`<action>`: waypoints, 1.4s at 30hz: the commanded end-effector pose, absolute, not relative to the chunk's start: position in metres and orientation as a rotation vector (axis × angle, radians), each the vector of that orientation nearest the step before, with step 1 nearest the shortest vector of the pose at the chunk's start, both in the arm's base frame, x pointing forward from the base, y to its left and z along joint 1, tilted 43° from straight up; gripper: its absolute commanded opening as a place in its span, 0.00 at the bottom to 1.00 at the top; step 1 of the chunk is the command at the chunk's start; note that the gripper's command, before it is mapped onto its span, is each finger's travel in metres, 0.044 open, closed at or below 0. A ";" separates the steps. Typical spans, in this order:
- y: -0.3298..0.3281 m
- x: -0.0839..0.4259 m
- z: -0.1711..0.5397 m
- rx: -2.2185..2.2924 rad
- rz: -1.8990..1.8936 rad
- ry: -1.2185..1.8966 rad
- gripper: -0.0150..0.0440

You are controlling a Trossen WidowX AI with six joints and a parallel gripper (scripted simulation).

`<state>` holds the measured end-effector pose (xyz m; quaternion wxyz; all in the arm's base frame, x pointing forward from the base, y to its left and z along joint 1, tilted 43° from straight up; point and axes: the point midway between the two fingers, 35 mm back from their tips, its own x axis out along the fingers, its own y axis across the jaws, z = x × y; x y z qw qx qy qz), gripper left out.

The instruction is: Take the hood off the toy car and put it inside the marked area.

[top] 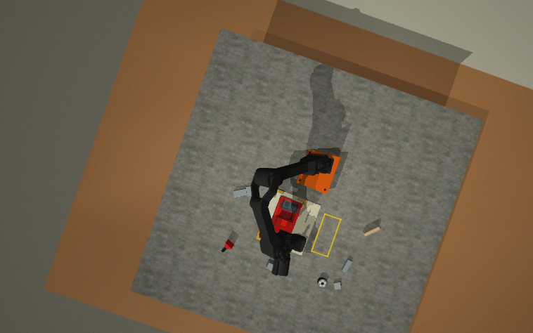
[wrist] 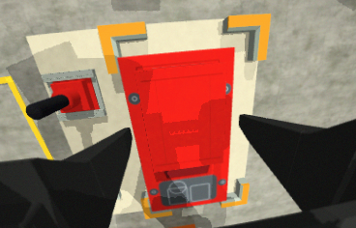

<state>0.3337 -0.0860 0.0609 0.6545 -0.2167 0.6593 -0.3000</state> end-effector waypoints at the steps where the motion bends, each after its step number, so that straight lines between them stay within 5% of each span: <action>1: -0.090 0.331 0.057 -0.497 -0.682 1.502 1.00; 42: -0.102 0.330 0.044 -0.498 -0.683 1.502 1.00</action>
